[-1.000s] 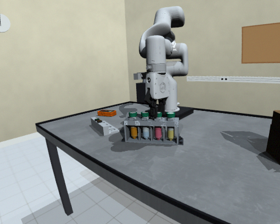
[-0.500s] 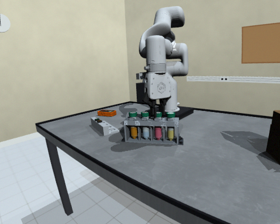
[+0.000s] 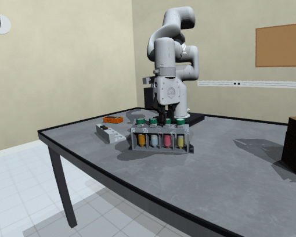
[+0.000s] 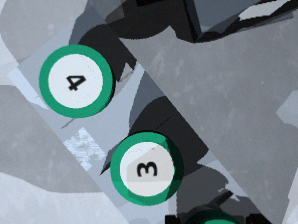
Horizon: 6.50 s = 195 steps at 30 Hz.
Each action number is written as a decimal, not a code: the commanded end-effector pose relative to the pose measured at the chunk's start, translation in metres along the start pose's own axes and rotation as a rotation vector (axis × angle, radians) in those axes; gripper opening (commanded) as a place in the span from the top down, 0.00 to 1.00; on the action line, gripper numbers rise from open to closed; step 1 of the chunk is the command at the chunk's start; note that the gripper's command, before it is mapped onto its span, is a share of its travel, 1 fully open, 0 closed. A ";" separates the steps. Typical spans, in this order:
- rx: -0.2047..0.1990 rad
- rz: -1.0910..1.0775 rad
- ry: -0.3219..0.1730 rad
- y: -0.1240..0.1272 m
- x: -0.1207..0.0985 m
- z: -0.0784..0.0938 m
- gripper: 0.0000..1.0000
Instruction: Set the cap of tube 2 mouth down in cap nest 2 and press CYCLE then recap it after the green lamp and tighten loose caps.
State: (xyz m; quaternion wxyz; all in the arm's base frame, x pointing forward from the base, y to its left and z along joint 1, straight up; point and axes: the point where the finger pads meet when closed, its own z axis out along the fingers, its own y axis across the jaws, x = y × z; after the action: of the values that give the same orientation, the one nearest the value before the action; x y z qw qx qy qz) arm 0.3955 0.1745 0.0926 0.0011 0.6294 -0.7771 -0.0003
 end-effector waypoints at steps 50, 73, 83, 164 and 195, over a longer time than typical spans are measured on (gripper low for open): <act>0.007 -1.370 0.000 -0.002 -0.001 -0.003 0.54; 0.005 -0.260 -0.003 -0.002 -0.001 -0.003 0.54; 0.005 0.117 -0.004 -0.002 -0.001 -0.003 0.54; 0.006 -1.082 -0.001 -0.002 -0.001 -0.003 0.54; 0.005 0.117 -0.004 -0.002 -0.001 -0.003 0.54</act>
State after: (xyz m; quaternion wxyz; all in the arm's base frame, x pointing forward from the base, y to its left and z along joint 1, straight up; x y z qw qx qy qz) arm 0.3954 0.1744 0.0941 0.0012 0.6052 -0.7961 -0.0003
